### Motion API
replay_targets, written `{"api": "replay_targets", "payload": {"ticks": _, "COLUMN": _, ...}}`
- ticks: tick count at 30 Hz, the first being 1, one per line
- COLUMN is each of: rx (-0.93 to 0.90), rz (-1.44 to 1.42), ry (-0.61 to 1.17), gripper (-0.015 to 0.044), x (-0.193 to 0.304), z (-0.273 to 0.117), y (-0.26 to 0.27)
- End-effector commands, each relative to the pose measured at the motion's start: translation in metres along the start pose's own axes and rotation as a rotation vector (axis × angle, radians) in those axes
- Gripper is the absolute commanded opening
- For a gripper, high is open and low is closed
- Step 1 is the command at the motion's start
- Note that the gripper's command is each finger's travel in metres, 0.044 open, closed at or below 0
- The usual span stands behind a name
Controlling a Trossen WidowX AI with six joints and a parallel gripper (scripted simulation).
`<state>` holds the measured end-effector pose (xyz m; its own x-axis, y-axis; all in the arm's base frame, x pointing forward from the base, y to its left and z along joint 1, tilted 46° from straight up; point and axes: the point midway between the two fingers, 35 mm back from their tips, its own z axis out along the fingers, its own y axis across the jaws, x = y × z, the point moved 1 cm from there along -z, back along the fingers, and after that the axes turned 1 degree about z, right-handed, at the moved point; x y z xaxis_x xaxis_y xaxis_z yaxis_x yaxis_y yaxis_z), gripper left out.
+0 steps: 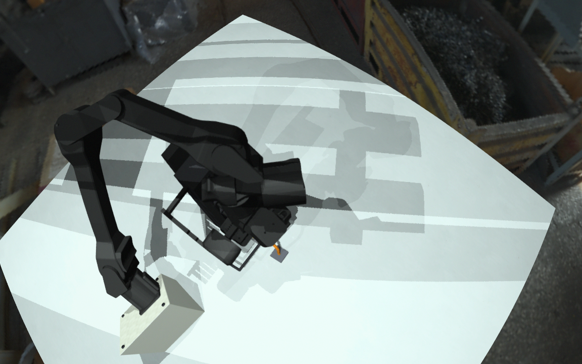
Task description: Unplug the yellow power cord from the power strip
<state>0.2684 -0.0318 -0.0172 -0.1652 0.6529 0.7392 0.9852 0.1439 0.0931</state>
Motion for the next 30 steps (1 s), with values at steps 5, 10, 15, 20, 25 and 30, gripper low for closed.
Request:
{"api": "replay_targets", "payload": {"ticks": 5, "rx": -0.007, "rz": -0.005, "ry": -0.060, "gripper": 0.0000, "x": -0.031, "z": -0.009, "y": 0.003}}
{"api": "replay_targets", "payload": {"ticks": 10, "rx": -0.008, "rz": -0.005, "ry": -0.061, "gripper": 0.0000, "x": -0.039, "z": -0.011, "y": 0.003}}
{"api": "replay_targets", "payload": {"ticks": 15, "rx": -0.008, "rz": -0.004, "ry": -0.061, "gripper": 0.0000, "x": -0.047, "z": -0.013, "y": 0.002}}
{"api": "replay_targets", "payload": {"ticks": 20, "rx": -0.002, "rz": -0.013, "ry": -0.063, "gripper": 0.0079, "x": -0.041, "z": -0.010, "y": 0.003}}
{"api": "replay_targets", "payload": {"ticks": 25, "rx": -0.002, "rz": -0.013, "ry": -0.063, "gripper": 0.0160, "x": -0.041, "z": -0.010, "y": 0.003}}
{"api": "replay_targets", "payload": {"ticks": 30, "rx": -0.002, "rz": -0.013, "ry": -0.063, "gripper": 0.0160, "x": -0.041, "z": -0.010, "y": 0.003}}
